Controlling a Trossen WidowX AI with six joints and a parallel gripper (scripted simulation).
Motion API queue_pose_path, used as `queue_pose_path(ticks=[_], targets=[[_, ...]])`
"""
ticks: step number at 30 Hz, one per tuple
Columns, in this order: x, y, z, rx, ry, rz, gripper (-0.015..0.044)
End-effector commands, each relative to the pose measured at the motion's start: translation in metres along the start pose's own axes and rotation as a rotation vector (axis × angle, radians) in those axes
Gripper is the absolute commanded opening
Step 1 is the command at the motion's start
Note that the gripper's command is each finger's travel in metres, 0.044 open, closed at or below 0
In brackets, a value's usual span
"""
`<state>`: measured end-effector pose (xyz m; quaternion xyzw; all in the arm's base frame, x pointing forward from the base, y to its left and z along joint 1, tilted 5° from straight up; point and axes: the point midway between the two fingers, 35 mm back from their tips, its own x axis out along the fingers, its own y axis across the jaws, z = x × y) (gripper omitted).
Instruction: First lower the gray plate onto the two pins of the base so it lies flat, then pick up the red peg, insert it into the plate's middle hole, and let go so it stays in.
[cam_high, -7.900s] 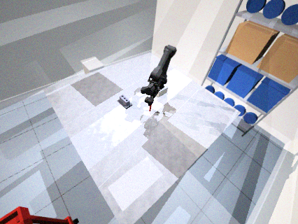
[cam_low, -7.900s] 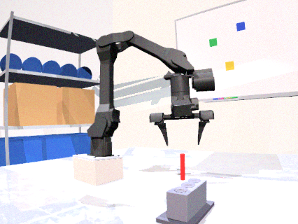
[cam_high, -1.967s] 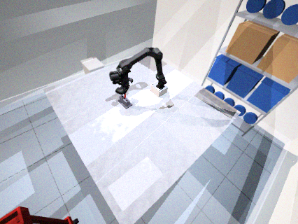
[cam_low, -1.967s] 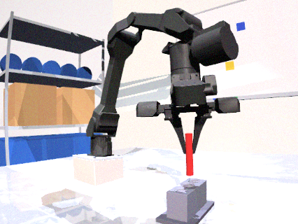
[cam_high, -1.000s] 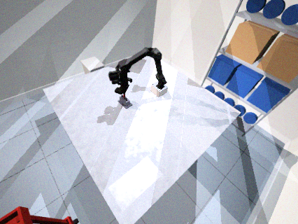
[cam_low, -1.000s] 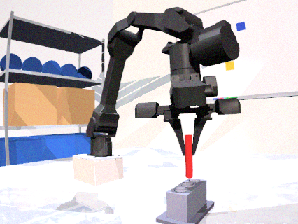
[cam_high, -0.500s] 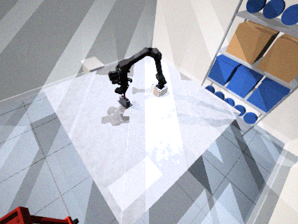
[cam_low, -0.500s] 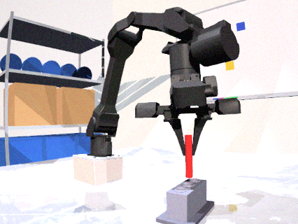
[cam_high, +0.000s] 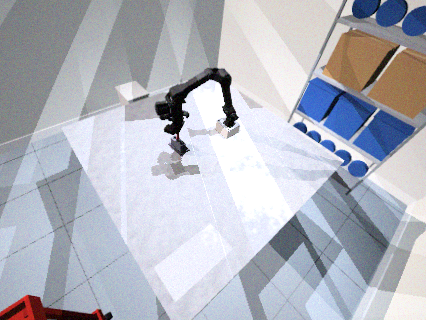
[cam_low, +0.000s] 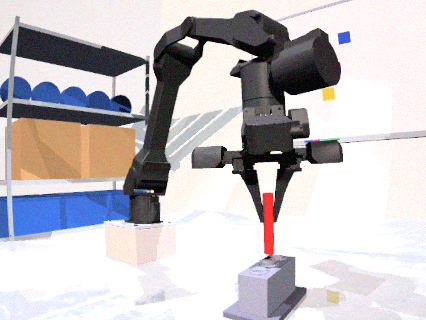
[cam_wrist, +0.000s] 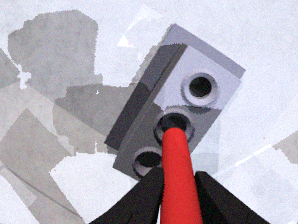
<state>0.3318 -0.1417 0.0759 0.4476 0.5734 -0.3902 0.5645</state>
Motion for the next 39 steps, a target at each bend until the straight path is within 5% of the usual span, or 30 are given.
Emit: queue_pose_path(ticks=[1, 39], targets=[[0.0, 0.002, 0.0, -0.003, -0.001, 0.0, 0.0], [0.018, -0.001, 0.002, -0.006, -0.001, -0.001, 0.0]])
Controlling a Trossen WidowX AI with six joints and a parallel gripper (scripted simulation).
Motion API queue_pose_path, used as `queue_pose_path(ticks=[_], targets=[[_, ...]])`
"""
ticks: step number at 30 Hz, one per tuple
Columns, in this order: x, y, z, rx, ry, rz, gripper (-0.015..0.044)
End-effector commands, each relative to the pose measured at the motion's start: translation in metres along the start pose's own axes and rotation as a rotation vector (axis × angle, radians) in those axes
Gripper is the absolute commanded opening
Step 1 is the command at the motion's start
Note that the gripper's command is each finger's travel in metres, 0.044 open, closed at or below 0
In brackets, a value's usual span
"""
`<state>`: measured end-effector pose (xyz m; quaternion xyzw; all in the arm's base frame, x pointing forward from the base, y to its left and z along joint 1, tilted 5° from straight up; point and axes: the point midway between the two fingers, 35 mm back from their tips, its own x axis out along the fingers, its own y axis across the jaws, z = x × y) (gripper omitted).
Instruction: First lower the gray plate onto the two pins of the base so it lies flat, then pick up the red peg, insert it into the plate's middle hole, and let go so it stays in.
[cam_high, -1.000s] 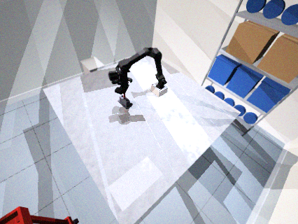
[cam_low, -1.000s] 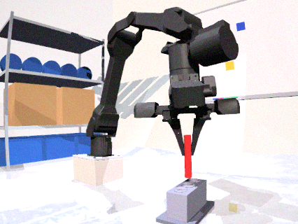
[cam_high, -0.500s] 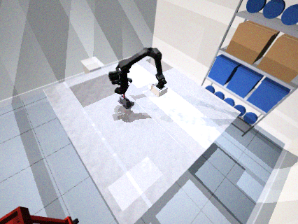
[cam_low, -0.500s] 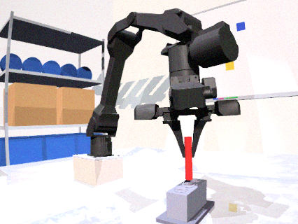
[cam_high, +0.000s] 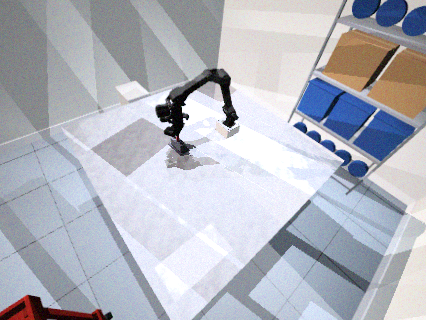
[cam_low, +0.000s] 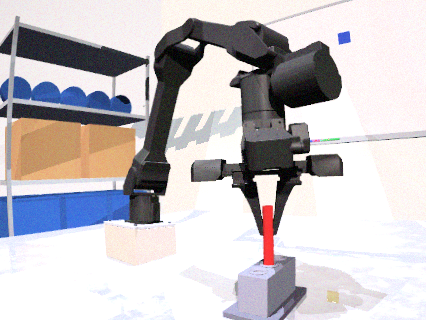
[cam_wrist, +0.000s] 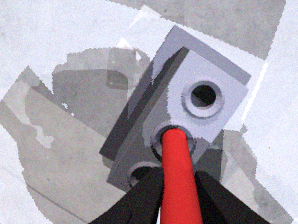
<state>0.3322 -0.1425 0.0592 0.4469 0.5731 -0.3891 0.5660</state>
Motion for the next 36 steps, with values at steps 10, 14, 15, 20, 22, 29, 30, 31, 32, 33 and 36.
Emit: queue_pose_path(ticks=[10, 14, 15, 20, 22, 29, 30, 31, 32, 33, 36], targets=[[0.0003, 0.0002, -0.0006, 0.0, -0.001, 0.001, 0.0], [0.0012, -0.0001, -0.0023, 0.0, -0.001, 0.001, 0.0], [0.0013, -0.0001, -0.0026, 0.0, -0.001, 0.001, 0.0], [0.0018, -0.0003, -0.0032, 0.0, -0.001, 0.001, 0.0], [0.002, -0.0005, -0.0032, 0.0, -0.001, 0.001, 0.0], [0.0021, -0.0003, -0.0027, -0.005, -0.001, 0.001, 0.0], [0.0021, -0.0003, -0.0027, -0.005, -0.001, 0.001, 0.0], [0.0021, -0.0003, -0.0027, -0.005, -0.001, 0.001, 0.0], [0.0021, -0.0003, -0.0027, -0.005, -0.001, 0.001, 0.0], [0.0021, -0.0003, -0.0027, -0.005, -0.001, 0.001, 0.0], [0.0021, -0.0003, -0.0027, -0.005, -0.001, 0.001, 0.0026]])
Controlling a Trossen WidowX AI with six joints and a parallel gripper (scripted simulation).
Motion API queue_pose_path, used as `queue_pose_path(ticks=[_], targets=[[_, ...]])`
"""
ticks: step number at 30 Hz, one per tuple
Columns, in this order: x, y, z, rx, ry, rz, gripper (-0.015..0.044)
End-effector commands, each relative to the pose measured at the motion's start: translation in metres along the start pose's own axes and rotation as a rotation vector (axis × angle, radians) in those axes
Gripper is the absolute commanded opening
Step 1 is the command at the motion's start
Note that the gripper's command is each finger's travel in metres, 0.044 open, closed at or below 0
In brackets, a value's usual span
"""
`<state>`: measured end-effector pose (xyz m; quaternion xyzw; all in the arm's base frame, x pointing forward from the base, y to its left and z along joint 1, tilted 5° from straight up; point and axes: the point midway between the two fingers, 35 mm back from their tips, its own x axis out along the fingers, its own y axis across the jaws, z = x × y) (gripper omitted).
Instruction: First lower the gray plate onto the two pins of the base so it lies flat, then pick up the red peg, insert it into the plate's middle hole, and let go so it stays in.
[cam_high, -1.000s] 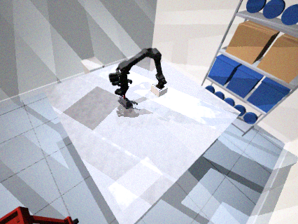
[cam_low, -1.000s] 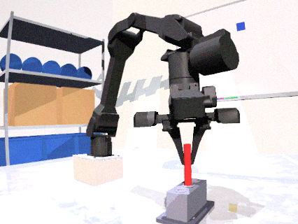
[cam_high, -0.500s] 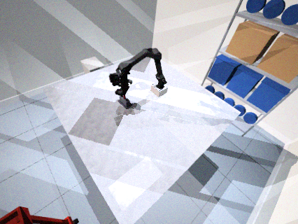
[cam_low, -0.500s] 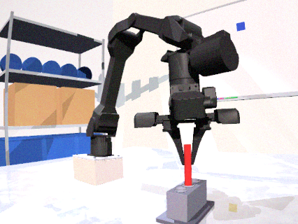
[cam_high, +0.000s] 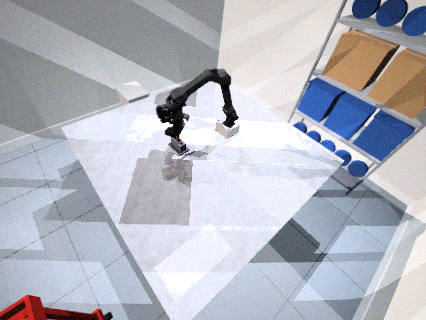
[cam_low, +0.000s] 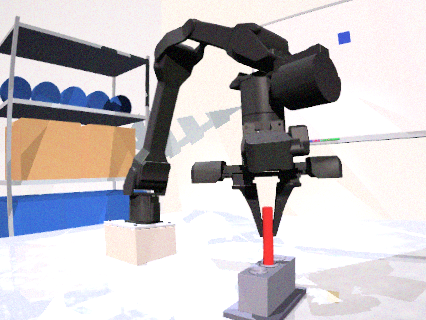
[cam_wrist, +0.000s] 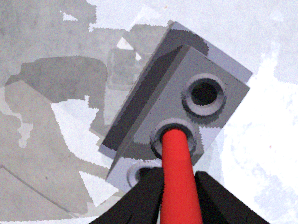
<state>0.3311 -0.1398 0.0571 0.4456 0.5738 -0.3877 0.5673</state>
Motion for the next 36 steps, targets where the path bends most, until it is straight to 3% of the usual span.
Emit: queue_pose_path(ticks=[1, 5, 36], targets=[[0.0, 0.0, 0.0, 0.0, 0.0, 0.0, 0.0053], [0.0, 0.0, 0.0, 0.0, 0.0, 0.0, 0.015], [-0.014, 0.001, -0.001, 0.0, 0.002, -0.007, 0.015]])
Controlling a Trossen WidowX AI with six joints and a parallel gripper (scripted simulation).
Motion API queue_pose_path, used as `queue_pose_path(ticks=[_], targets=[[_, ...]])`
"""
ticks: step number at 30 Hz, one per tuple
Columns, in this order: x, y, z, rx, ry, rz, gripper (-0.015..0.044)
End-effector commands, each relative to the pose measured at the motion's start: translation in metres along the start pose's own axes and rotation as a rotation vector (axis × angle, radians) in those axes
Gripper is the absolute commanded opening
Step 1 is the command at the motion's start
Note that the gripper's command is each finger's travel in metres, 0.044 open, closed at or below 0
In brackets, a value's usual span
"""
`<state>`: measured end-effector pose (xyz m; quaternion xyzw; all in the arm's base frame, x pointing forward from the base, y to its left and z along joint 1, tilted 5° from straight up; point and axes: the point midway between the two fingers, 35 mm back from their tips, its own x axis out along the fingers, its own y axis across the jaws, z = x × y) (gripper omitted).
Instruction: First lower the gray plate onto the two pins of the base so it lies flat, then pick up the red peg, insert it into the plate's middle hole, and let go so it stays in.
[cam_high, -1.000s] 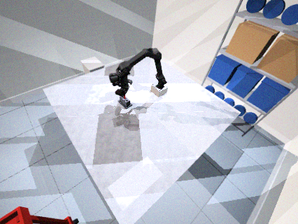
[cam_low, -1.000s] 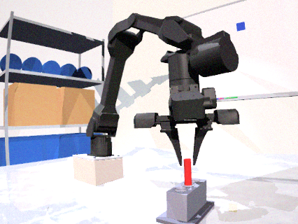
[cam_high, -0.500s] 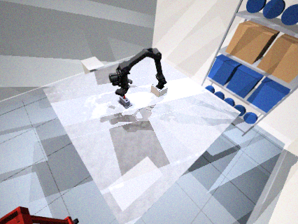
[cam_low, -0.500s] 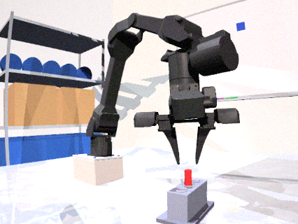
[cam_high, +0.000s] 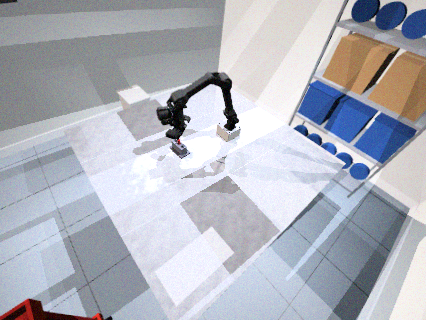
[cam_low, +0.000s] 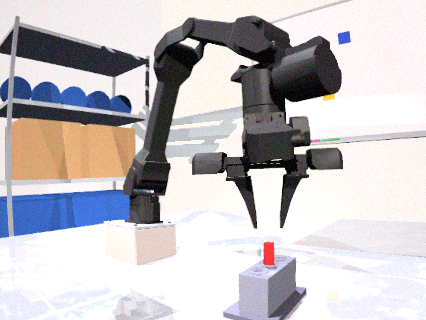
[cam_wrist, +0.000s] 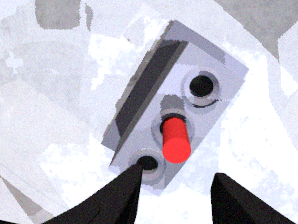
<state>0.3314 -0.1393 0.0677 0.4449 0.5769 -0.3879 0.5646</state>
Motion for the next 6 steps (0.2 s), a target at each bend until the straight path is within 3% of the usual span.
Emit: queue_pose_path(ticks=[1, 6], targets=[[-0.0037, 0.0, -0.0001, 0.001, -0.004, -0.002, 0.015], [-0.0068, 0.0002, -0.0005, 0.001, -0.004, -0.002, 0.015]])
